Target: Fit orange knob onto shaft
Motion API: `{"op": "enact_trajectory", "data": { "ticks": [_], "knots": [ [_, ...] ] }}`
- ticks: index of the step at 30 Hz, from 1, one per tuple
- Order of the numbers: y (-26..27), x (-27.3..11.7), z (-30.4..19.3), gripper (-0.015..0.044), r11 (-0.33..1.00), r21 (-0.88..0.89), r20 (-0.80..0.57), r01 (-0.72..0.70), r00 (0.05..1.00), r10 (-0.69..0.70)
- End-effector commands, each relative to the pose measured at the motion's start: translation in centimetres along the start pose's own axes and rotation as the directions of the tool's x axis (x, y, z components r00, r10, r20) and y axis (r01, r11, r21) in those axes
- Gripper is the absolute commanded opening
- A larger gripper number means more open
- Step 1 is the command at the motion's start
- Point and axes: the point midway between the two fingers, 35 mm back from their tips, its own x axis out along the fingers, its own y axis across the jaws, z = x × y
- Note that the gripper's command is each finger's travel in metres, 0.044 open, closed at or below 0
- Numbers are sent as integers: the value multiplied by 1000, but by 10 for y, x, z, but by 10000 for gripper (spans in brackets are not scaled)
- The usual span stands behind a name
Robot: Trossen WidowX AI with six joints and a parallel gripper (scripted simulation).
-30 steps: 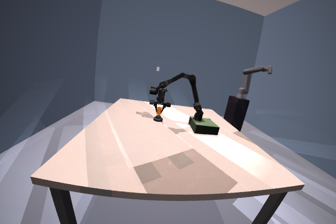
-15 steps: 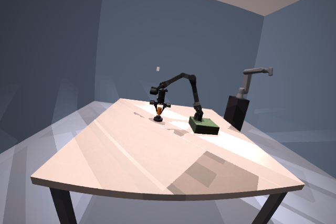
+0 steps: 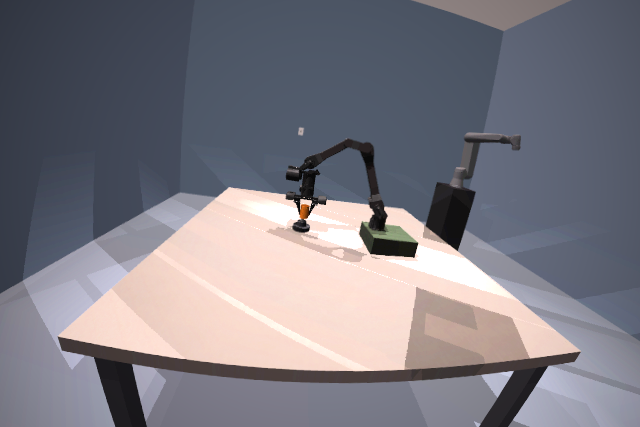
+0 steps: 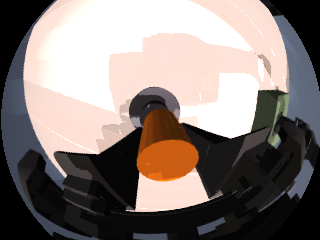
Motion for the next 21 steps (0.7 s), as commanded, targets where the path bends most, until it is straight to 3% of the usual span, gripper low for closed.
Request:
{"op": "enact_trajectory", "data": {
  "ticks": [1,6,21],
  "knots": [
    [1,-4,0,0,999,50,2,-7,1000,7],
    [1,-5,0,0,979,204,2,-7,1000,7],
    [10,-1,2,0,979,204,2,-8,1000,8]
  ]
}}
